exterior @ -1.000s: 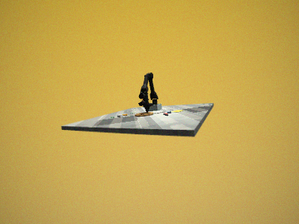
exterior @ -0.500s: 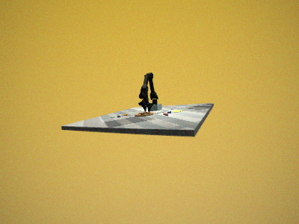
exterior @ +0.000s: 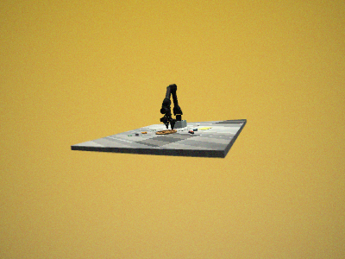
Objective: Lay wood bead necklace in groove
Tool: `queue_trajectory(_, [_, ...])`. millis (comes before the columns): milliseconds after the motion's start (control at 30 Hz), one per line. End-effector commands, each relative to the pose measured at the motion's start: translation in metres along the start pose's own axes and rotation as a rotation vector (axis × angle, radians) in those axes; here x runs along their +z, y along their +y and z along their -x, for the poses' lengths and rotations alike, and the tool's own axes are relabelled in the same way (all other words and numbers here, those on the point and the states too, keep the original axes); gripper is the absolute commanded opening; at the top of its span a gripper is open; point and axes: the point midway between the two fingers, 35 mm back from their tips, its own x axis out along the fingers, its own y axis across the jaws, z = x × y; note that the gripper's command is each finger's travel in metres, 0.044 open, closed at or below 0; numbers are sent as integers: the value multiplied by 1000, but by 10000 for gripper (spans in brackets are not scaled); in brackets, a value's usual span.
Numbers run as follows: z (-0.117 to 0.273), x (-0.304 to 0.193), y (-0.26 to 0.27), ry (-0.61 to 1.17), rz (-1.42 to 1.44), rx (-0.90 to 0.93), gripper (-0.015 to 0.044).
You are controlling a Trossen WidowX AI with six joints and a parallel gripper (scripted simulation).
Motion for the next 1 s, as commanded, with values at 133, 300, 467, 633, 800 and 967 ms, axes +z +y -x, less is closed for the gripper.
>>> queue_trajectory(133, [1, 0, 0, -1, 4, 0, 440])
queue_trajectory(300, [23, 8, 2, -2, 126, 0, 309])
queue_trajectory(467, [33, 11, 2, -2, 176, 0, 178])
queue_trajectory(633, [22, 11, 2, -2, 176, 0, 120])
queue_trajectory(800, [25, 13, 3, -9, 168, 5, 120])
queue_trajectory(967, [18, 13, 3, -8, 170, 4, 120])
